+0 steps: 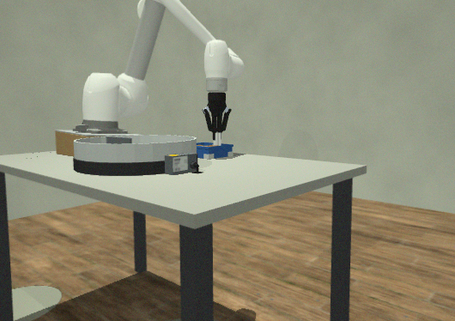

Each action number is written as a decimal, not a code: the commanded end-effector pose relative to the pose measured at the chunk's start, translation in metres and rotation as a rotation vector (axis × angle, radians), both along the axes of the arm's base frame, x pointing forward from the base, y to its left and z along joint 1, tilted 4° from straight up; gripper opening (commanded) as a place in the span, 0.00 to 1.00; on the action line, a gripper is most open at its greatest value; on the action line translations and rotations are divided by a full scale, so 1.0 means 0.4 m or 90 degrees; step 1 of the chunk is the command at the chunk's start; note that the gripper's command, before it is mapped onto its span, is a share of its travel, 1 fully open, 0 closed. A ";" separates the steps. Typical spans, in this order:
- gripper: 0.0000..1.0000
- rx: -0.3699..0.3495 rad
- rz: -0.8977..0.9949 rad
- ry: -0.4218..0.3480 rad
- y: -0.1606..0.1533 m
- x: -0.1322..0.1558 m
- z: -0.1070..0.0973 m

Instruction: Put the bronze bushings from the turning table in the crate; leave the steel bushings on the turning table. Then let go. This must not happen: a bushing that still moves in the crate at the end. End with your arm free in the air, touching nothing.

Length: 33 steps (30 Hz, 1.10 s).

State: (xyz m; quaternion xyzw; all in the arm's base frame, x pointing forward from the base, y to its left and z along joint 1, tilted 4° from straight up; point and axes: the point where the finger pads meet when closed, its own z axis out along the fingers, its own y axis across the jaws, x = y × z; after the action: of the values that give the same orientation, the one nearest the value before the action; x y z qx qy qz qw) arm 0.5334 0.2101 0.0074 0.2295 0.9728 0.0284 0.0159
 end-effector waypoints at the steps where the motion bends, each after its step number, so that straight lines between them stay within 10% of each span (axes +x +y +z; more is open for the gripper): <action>1: 0.00 0.002 -0.003 0.001 0.004 -0.003 -0.008; 33: 0.00 0.002 -0.003 0.001 0.007 -0.004 -0.020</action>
State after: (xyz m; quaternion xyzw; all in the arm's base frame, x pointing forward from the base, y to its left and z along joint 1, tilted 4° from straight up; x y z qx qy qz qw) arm 0.5333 0.2112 0.0019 0.2289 0.9729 0.0284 0.0159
